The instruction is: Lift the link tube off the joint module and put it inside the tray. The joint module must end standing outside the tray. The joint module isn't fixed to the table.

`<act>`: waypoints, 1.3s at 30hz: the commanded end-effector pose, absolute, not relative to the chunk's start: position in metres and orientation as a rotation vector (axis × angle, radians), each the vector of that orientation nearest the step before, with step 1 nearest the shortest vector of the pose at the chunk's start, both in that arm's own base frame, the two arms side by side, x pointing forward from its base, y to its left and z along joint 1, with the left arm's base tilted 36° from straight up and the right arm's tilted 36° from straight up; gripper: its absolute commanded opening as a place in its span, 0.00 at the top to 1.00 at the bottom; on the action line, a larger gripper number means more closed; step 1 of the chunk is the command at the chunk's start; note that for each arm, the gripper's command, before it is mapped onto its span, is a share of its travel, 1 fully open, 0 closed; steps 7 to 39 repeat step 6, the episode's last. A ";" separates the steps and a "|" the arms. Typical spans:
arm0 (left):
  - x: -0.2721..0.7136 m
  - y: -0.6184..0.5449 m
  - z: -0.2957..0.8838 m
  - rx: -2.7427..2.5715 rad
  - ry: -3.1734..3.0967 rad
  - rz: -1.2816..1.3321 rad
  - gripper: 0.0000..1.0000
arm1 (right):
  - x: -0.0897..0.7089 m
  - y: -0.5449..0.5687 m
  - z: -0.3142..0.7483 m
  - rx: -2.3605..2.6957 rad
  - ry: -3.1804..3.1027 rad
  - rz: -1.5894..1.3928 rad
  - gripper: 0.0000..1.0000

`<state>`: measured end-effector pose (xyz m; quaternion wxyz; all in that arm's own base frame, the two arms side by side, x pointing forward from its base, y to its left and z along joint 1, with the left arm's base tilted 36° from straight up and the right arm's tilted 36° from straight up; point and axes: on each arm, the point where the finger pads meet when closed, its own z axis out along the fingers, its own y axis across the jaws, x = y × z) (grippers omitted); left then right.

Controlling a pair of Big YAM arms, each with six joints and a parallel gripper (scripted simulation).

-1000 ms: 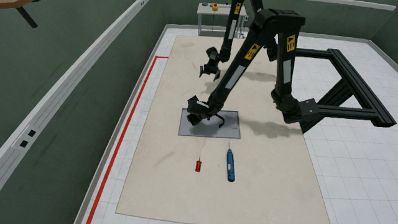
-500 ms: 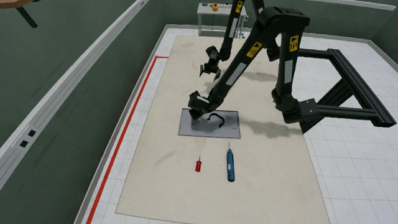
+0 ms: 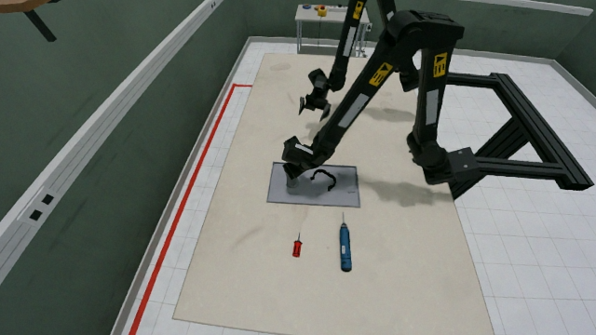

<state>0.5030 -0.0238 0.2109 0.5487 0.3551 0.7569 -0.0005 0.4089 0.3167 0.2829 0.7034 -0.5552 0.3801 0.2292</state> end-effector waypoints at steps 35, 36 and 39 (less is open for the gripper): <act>0.505 -0.022 0.221 0.838 1.775 0.013 0.24 | 0.407 0.319 0.298 -1.231 0.808 0.496 0.00; 0.505 -0.022 0.221 0.838 1.775 0.013 0.24 | 0.407 0.319 0.298 -1.231 0.808 0.496 0.00; 0.505 -0.022 0.221 0.838 1.775 0.013 0.24 | 0.407 0.319 0.298 -1.231 0.808 0.496 0.00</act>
